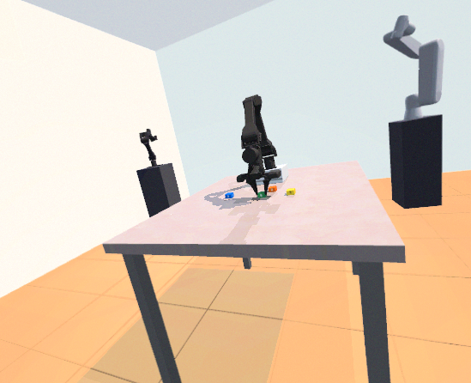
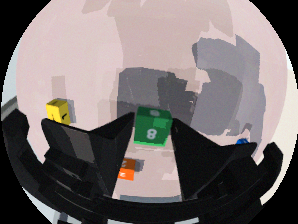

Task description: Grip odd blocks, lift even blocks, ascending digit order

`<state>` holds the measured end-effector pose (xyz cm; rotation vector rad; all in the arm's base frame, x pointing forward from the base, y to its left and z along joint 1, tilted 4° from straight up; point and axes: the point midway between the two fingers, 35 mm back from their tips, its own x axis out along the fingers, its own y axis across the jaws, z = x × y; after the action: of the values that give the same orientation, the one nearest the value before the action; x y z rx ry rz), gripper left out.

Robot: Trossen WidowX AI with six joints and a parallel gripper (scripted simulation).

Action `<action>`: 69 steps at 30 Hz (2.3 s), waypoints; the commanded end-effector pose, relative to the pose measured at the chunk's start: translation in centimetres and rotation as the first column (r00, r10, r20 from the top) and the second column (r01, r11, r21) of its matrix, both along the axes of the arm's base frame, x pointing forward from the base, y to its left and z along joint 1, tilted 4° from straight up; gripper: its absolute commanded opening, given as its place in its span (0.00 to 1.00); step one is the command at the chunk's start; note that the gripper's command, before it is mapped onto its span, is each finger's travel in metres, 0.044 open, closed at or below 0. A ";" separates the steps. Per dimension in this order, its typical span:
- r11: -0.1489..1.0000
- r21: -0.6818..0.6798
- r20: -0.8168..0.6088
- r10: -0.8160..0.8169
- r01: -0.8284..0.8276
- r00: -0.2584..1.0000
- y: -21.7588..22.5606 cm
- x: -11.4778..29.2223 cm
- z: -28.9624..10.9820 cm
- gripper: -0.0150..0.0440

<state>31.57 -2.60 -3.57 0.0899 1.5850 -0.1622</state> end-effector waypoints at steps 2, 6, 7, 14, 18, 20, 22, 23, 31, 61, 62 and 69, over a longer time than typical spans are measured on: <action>1.000 -0.001 -0.004 0.002 -0.002 1.000 0.0 -0.1 -0.2 0.46; 1.000 -0.001 -0.004 0.002 -0.002 1.000 0.0 -0.1 -0.2 0.46; 1.000 -0.001 -0.004 0.002 -0.002 1.000 0.0 -0.1 -0.2 0.46; 1.000 -0.001 -0.004 0.002 -0.002 1.000 0.0 -0.1 -0.2 0.46; 1.000 -0.001 -0.004 0.002 -0.002 1.000 0.0 -0.1 -0.1 0.46; 1.000 -0.001 -0.004 0.002 -0.002 1.000 0.0 -0.1 0.1 0.46; 1.000 -0.001 -0.004 0.002 -0.002 1.000 0.0 0.0 0.4 0.46; 1.000 -0.001 -0.004 0.002 -0.002 1.000 0.0 0.0 0.6 0.46; 1.000 -0.001 -0.004 0.002 -0.002 1.000 0.0 0.0 1.3 0.46; 1.000 -0.001 -0.004 0.002 -0.002 1.000 0.0 -0.1 -0.2 0.46; 1.000 -0.001 -0.004 0.002 -0.002 1.000 0.0 -0.1 -0.2 0.46; 1.000 -0.001 -0.004 0.002 -0.002 1.000 0.0 -0.1 -0.2 0.72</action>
<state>31.58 -2.60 -3.54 0.0900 1.5840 -0.1620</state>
